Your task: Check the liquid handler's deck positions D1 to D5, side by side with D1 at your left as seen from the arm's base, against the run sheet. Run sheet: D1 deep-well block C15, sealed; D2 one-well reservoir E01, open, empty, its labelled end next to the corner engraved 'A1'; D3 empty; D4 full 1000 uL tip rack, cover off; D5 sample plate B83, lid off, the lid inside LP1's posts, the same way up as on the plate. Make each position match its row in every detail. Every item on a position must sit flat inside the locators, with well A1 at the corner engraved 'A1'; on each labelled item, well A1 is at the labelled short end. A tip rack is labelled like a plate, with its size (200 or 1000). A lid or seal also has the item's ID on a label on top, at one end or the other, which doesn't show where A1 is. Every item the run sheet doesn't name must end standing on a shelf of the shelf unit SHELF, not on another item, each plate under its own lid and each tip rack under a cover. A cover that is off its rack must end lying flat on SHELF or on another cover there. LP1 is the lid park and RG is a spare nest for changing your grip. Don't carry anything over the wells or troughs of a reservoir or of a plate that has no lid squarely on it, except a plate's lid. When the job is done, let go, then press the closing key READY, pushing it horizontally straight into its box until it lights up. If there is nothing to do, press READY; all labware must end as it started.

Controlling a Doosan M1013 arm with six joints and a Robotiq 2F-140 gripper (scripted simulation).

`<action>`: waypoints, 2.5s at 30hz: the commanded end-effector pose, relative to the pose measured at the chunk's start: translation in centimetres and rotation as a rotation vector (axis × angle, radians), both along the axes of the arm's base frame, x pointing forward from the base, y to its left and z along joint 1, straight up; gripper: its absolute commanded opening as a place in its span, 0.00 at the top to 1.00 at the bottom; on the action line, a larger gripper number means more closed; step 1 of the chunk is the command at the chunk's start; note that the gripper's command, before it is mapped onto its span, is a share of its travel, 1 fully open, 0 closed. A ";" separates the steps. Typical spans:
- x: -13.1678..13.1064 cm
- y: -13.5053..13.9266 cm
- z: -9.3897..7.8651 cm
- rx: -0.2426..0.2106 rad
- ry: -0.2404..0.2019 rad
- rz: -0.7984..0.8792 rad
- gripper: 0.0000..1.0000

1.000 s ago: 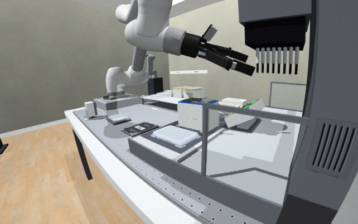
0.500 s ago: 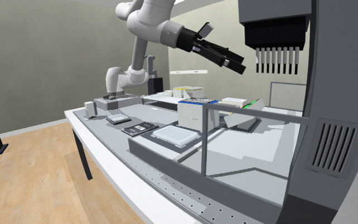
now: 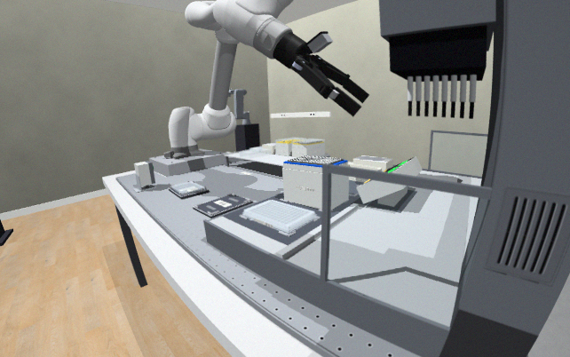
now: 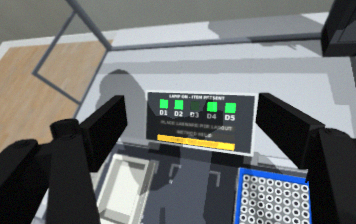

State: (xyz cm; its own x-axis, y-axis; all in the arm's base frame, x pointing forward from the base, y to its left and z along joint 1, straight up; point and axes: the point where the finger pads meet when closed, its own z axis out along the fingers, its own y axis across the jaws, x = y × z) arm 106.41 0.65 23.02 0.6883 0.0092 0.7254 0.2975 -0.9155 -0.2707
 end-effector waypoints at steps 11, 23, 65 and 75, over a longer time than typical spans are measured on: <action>-6.1 1.1 0.5 -0.116 0.233 -0.037 0.21; -12.0 2.1 0.8 -0.226 0.443 -0.076 0.21; -21.0 0.3 1.5 -0.415 0.775 -0.115 0.21; -18.0 -3.7 1.5 -0.415 0.775 -0.115 0.21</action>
State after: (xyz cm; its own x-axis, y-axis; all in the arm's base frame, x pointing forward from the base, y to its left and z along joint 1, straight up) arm 87.63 -2.03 24.38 0.9976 0.0686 0.0071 0.0686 -0.9976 0.0028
